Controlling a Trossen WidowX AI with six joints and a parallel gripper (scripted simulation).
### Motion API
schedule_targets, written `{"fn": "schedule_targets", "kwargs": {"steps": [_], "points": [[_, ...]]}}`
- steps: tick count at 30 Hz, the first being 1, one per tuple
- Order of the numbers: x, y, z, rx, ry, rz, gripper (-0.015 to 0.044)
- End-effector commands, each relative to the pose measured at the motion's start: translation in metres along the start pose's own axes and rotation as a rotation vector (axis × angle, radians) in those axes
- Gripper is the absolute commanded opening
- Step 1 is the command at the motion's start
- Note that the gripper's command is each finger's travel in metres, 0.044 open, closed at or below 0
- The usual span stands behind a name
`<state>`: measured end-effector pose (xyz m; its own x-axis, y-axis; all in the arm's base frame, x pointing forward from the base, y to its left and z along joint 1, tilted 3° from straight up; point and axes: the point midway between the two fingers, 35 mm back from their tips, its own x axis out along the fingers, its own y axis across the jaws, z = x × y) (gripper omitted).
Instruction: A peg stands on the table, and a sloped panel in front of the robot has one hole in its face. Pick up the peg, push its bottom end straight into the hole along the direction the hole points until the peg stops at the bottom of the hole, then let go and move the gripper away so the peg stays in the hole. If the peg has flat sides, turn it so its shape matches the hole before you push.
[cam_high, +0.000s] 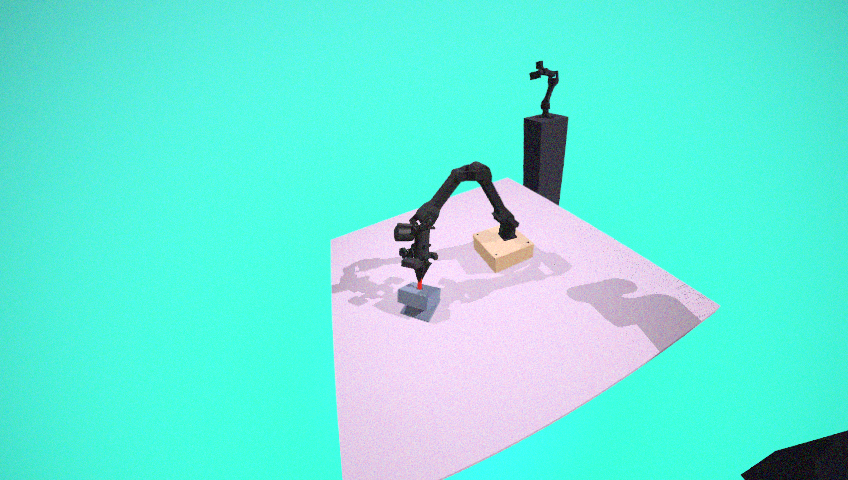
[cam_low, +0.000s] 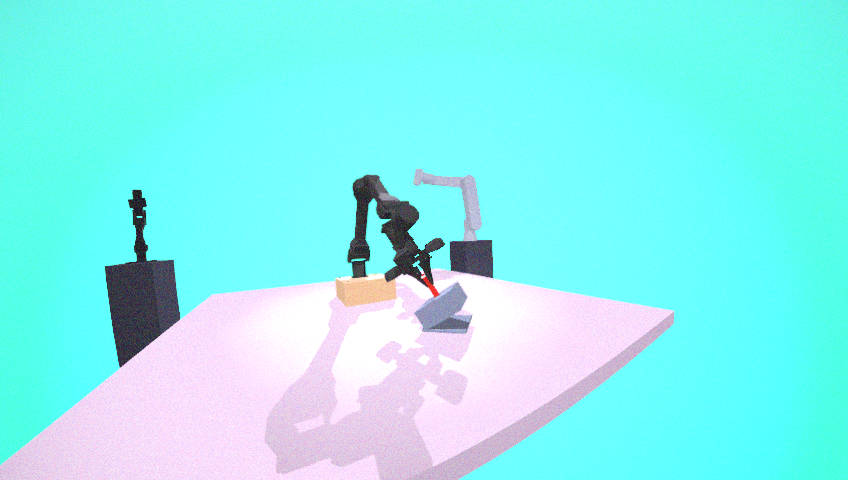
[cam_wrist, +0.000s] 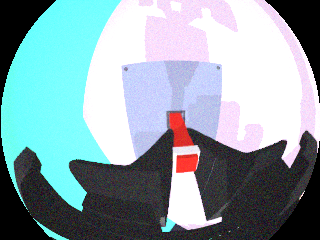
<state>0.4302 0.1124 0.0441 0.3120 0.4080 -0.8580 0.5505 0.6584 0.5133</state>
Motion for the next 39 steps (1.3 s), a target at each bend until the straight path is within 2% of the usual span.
{"fn": "schedule_targets", "kwargs": {"steps": [1, 35, 39], "points": [[0.003, 0.000, 0.001, 0.002, -0.004, 0.001, 0.0000], [0.015, -0.001, 0.000, 0.000, 0.001, 0.000, 0.0000], [0.015, -0.001, 0.000, 0.000, 0.001, 0.000, 0.0105]]}}
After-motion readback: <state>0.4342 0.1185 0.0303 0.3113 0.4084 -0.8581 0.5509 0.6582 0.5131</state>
